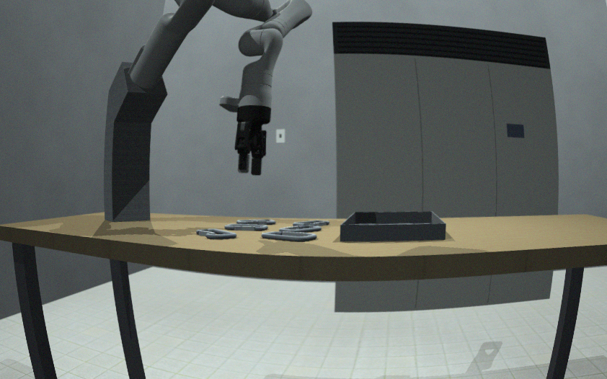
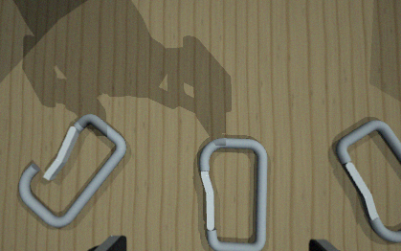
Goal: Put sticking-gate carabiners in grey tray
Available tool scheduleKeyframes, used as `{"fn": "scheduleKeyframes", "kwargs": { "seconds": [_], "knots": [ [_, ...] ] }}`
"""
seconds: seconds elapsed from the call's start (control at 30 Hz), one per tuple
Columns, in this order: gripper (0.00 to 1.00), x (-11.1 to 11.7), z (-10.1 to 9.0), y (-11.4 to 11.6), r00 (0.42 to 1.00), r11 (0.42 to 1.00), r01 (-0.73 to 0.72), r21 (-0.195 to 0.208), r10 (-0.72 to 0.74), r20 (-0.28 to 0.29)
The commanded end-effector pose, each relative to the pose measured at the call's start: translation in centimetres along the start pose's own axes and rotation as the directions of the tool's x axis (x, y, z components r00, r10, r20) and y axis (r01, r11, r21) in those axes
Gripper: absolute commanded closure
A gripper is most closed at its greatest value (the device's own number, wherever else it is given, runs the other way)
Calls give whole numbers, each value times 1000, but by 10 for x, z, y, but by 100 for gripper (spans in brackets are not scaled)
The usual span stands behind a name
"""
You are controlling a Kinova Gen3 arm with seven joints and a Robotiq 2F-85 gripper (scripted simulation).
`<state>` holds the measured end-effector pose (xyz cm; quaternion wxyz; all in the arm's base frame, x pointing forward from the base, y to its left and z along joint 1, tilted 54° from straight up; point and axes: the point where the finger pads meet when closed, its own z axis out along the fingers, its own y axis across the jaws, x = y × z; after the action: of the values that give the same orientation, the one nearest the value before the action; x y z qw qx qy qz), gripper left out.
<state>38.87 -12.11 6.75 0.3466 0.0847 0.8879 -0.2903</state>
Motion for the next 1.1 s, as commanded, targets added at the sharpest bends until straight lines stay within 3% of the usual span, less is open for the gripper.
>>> {"fn": "scheduleKeyframes", "kwargs": {
  "seconds": [0.0,0.2,0.23,0.77,0.8,1.07],
  "knots": [
    [0,-8,-18,10,1000,999,-17,-32,18,13],
    [0,-8,-18,10,1000,999,-17,-32,18,13],
    [0,-27,-58,2,1000,1000,-14,-10,14,1],
    [0,-27,-58,2,1000,1000,-14,-10,14,1],
    [0,-46,-98,-4,1000,1000,-13,8,13,-6],
    [0,-46,-98,-4,1000,1000,-13,8,13,-6]
  ]
}}
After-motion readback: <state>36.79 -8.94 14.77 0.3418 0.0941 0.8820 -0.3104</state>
